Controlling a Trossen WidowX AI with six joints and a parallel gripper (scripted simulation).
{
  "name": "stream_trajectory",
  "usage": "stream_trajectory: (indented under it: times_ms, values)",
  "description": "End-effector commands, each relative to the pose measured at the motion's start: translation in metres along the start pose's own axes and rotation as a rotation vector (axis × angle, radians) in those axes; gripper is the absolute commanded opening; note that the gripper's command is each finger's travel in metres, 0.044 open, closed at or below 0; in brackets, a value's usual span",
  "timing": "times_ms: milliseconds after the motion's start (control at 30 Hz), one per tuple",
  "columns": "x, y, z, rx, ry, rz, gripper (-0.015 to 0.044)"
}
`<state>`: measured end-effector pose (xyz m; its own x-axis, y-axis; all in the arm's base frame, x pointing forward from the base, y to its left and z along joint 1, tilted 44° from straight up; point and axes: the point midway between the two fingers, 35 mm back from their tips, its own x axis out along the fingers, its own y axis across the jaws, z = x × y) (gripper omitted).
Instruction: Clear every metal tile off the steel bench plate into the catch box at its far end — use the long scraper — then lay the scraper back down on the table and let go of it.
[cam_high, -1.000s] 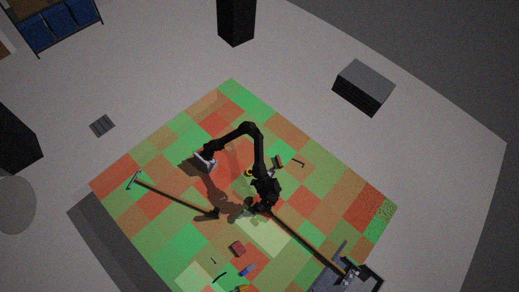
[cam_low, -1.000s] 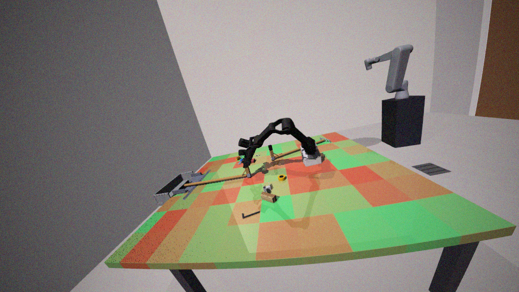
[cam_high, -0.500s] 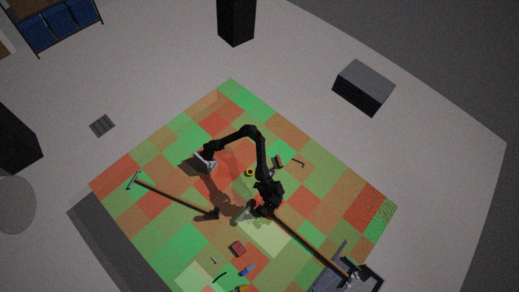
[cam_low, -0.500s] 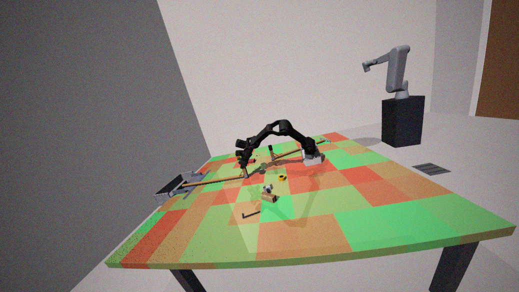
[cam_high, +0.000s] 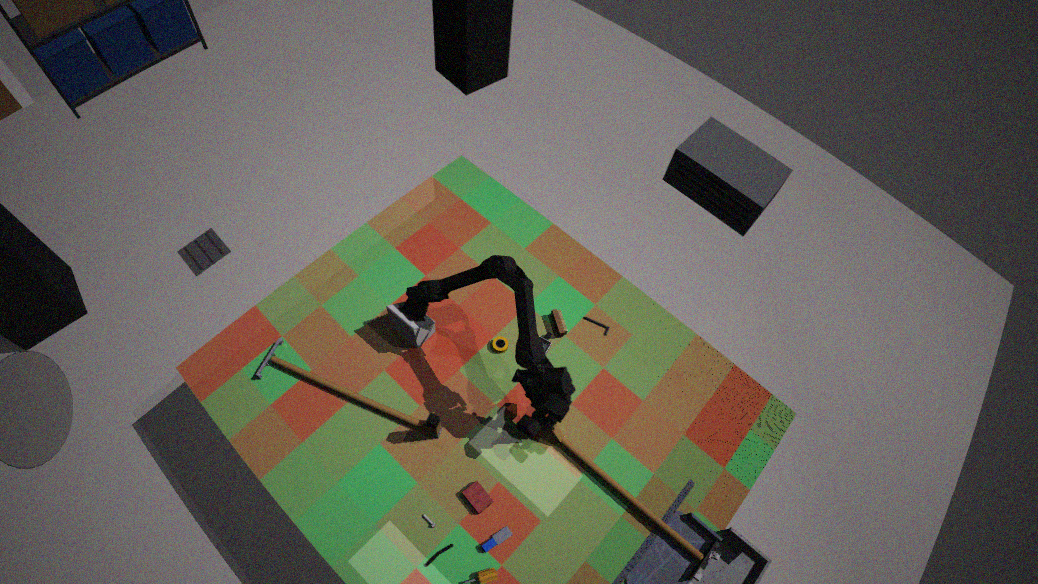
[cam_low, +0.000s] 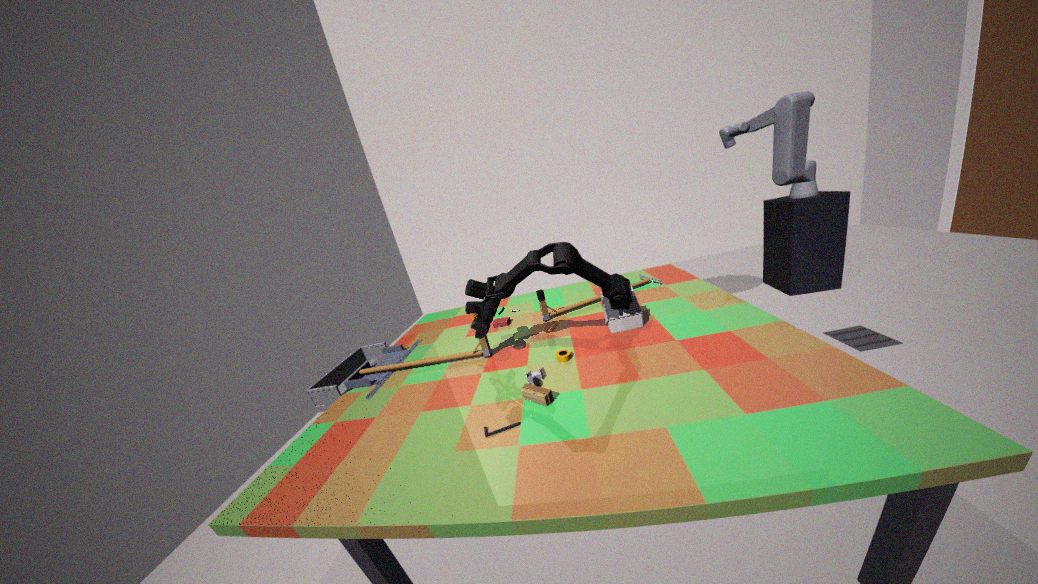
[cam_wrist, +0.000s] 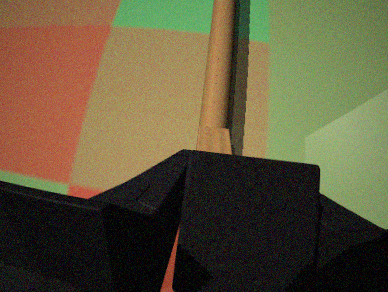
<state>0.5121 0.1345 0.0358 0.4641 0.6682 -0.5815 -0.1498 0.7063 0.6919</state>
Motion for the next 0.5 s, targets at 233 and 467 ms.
stream_trajectory:
  times_ms: [233, 467]
  values:
    - [0.0035, 0.0000, 0.0045, 0.000, -0.001, 0.000, 0.0000]
    - [0.0035, 0.0000, 0.0045, 0.000, -0.001, 0.000, 0.0000]
